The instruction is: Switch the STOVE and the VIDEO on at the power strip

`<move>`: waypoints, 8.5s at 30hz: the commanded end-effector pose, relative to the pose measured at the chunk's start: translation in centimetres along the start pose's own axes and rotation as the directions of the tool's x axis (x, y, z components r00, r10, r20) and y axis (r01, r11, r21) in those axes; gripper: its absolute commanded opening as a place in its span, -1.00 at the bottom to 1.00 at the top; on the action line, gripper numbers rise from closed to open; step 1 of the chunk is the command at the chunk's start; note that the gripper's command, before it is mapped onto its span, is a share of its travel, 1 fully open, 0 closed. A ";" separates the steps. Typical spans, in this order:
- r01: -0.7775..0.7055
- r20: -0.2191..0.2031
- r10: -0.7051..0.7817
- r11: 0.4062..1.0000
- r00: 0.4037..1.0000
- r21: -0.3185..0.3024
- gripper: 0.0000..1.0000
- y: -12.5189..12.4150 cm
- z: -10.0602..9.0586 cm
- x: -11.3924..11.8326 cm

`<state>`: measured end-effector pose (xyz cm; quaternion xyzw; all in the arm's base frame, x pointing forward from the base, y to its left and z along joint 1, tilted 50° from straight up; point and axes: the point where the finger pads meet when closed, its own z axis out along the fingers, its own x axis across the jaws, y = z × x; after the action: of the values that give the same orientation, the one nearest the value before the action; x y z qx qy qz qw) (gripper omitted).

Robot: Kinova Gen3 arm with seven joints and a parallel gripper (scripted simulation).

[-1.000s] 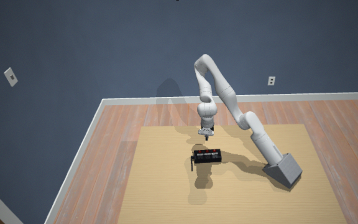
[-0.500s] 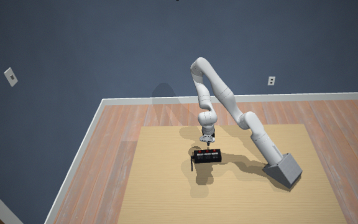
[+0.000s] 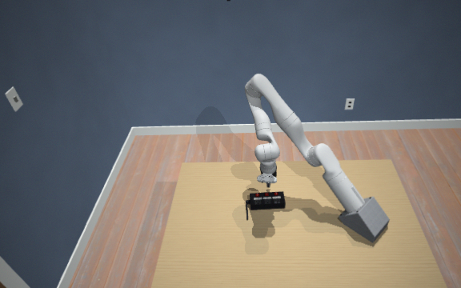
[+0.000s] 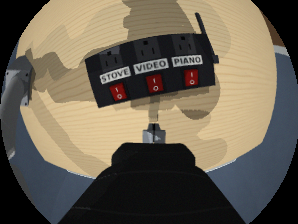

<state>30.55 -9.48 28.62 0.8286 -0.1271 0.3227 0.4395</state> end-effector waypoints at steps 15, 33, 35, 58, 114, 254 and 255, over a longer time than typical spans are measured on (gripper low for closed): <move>0.000 -0.001 0.000 1.000 1.000 0.000 -1.00 0.0 0.0 0.0; 0.000 -0.001 0.000 1.000 1.000 0.000 -1.00 0.0 0.0 0.0; 0.000 -0.001 0.000 1.000 1.000 0.000 -1.00 0.0 0.0 0.0; -0.010 -0.006 0.010 1.000 1.000 -0.003 -1.00 1.9 -5.1 0.5; 0.003 0.002 -0.003 1.000 1.000 0.002 -1.00 3.5 -8.2 0.1; 0.326 -0.131 -0.299 0.880 0.945 0.345 1.00 -2.9 -8.2 1.4; 0.326 -0.131 -0.299 0.880 0.945 0.345 1.00 -2.9 -8.2 1.4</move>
<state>29.55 -1.10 30.99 0.8925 0.0859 0.2954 0.3299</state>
